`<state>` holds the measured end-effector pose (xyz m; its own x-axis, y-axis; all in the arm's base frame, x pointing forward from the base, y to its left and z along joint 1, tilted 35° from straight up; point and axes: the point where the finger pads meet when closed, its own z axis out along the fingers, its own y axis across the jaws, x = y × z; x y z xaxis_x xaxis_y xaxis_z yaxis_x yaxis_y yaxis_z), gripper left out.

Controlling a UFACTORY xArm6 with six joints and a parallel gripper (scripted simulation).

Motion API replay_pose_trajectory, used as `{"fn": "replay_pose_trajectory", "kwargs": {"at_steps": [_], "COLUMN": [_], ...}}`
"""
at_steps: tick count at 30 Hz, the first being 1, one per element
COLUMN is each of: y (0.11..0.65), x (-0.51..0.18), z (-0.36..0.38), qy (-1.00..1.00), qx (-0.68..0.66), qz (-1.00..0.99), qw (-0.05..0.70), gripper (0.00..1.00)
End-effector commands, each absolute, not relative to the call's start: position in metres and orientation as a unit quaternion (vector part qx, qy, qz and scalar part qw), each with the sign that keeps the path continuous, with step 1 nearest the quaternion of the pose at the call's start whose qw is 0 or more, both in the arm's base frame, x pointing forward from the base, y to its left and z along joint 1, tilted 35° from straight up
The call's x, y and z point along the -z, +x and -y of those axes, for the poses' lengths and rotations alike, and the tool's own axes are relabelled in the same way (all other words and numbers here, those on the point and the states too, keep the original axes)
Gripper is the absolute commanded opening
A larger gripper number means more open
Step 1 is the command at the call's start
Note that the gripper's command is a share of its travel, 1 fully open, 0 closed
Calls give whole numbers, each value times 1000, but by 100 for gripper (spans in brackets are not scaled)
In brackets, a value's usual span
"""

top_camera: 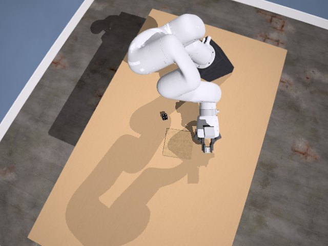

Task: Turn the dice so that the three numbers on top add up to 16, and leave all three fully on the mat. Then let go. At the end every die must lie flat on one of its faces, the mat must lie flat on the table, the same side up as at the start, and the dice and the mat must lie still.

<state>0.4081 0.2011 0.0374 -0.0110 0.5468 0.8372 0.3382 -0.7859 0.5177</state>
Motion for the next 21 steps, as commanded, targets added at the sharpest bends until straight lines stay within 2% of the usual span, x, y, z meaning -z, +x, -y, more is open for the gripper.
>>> {"fn": "replay_pose_trajectory", "kwargs": {"at_steps": [1, 21], "y": [414, 425], "x": [-28, -9], "z": [-198, -190], "qy": [697, 697], "qx": [-638, -638], "qz": [-317, -317], "qw": [81, 81], "gripper": [21, 21]}}
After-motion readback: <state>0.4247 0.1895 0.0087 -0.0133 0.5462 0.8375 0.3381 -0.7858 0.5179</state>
